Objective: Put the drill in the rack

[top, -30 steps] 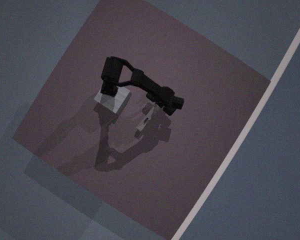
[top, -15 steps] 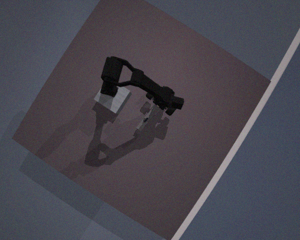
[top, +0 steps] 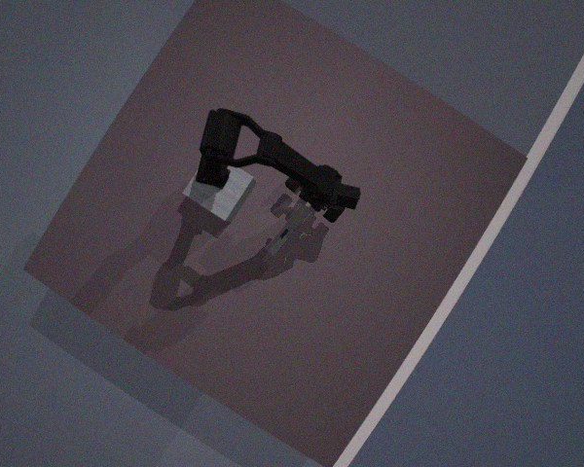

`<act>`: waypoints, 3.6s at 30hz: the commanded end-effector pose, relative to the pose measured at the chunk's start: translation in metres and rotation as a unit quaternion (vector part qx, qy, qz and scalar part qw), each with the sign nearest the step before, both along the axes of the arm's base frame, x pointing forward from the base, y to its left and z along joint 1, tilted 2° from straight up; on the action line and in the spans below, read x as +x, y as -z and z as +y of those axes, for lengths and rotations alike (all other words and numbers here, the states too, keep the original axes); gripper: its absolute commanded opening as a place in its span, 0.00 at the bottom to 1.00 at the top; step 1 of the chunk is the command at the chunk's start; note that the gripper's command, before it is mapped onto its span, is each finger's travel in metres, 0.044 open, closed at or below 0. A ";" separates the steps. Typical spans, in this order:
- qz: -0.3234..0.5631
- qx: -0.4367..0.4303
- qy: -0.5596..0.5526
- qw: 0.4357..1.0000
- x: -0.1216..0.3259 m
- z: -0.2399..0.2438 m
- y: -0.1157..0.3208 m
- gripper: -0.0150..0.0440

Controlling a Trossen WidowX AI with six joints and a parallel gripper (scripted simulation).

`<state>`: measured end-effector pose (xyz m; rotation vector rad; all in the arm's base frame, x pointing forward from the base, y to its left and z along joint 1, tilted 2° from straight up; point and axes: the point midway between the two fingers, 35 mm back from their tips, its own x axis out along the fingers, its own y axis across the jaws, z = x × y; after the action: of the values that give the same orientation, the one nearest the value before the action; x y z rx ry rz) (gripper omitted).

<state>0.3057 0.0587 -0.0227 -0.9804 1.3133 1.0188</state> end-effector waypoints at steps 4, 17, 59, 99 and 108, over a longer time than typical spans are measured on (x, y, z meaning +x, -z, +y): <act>-0.003 0.003 0.001 1.000 0.006 0.010 -0.002 0.25; -0.003 0.004 0.001 1.000 0.011 0.027 -0.003 0.25; -0.003 0.003 0.001 1.000 0.009 0.018 0.002 1.00; -0.005 0.003 0.002 1.000 0.008 0.015 0.003 0.25; -0.003 0.003 0.001 1.000 0.006 0.015 0.001 0.25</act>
<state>0.3131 0.0741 -0.0246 -0.9773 1.3018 1.0165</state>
